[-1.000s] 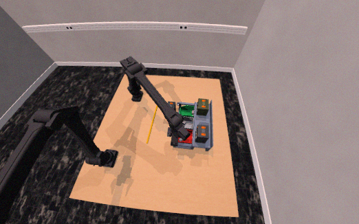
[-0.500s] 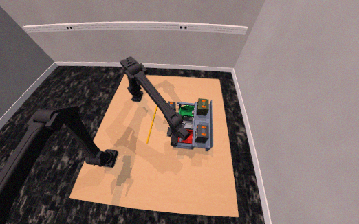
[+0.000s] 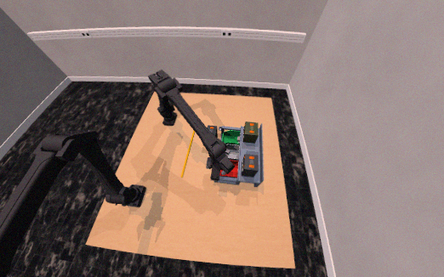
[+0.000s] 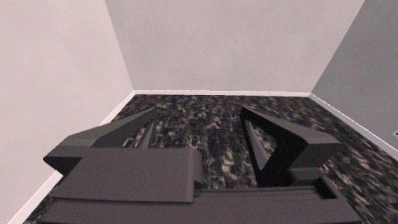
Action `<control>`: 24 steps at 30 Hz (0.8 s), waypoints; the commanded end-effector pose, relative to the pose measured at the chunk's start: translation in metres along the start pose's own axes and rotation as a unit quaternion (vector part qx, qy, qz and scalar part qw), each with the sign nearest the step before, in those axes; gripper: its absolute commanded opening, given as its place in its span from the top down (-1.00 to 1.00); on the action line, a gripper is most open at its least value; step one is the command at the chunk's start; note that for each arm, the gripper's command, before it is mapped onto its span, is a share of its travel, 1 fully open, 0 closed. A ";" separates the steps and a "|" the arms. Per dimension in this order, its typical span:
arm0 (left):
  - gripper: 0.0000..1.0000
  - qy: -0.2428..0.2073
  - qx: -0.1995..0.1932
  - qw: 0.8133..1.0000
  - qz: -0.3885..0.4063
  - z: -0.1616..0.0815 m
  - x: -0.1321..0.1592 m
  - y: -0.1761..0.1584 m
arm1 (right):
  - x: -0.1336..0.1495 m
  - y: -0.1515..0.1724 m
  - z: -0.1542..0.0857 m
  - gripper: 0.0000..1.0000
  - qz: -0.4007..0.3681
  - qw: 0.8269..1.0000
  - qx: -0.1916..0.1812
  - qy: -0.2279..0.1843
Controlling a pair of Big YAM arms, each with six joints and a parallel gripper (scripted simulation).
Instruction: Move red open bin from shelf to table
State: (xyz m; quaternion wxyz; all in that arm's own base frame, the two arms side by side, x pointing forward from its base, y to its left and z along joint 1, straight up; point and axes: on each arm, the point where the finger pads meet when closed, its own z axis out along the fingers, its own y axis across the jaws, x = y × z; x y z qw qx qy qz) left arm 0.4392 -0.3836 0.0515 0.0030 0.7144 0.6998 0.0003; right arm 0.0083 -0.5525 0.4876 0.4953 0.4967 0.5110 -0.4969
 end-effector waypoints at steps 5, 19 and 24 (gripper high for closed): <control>-0.81 0.001 0.002 1.000 -0.008 0.009 0.004 0.003 | -0.013 -0.006 -0.008 -1.00 0.008 1.000 0.003 -0.008; -0.81 -0.004 -0.003 1.000 -0.008 0.002 0.001 0.006 | -0.013 -0.006 -0.008 -1.00 0.008 1.000 0.003 -0.008; -0.81 -0.004 -0.003 1.000 -0.008 0.002 0.001 0.006 | -0.013 -0.006 -0.008 -1.00 0.008 1.000 0.003 -0.008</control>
